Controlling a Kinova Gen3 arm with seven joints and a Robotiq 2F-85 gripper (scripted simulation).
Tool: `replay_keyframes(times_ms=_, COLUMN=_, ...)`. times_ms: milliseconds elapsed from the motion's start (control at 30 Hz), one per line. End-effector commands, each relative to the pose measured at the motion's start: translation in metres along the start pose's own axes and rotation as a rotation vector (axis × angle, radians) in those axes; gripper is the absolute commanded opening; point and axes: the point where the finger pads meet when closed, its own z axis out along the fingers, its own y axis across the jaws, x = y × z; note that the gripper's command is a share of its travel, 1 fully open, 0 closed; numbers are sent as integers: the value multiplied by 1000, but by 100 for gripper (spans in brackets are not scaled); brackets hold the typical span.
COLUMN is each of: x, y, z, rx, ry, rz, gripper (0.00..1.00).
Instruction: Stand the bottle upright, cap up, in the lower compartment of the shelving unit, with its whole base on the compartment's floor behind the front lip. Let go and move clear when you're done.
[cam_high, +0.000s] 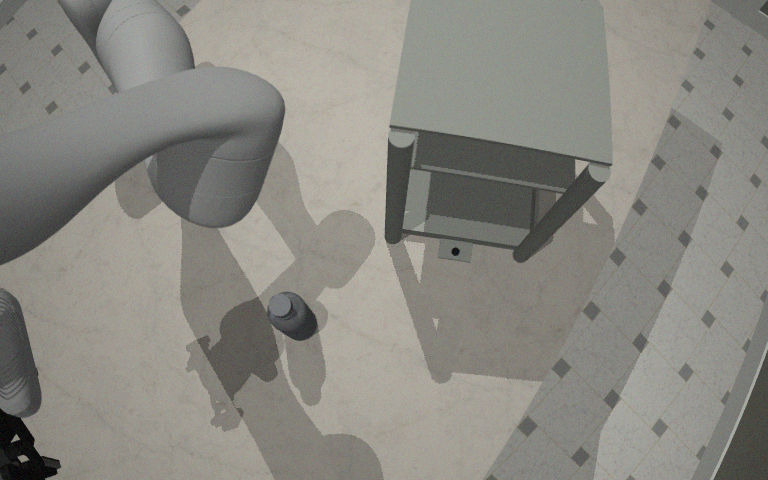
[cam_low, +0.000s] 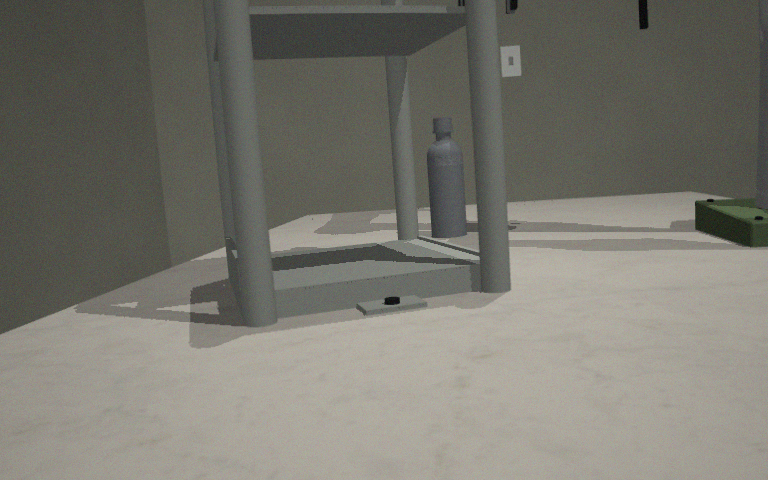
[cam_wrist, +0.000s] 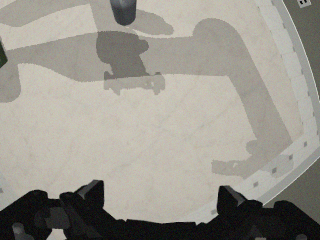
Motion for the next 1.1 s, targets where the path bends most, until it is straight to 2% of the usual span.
replay_keyframes(times_ms=0, x=14, y=0, z=-1, rx=1, ry=12, rz=-49, gripper=100)
replay_keyframes(times_ms=267, x=14, y=0, z=-1, rx=1, ry=12, rz=-49, gripper=100)
replay_keyframes(times_ms=300, x=26, y=0, z=0, rx=4, ry=23, rz=-96, gripper=100)
replay_keyframes(times_ms=567, x=26, y=0, z=0, rx=4, ry=23, rz=-96, gripper=100)
replay_keyframes(times_ms=600, x=38, y=0, z=0, rx=7, ry=34, rz=-142, gripper=100)
replay_keyframes(times_ms=867, x=38, y=0, z=0, rx=7, ry=34, rz=-142, gripper=100)
replay_keyframes(times_ms=900, x=50, y=-1, z=1, rx=9, ry=46, rz=-187, gripper=100)
replay_keyframes(times_ms=1067, x=50, y=-1, z=1, rx=9, ry=46, rz=-187, gripper=100)
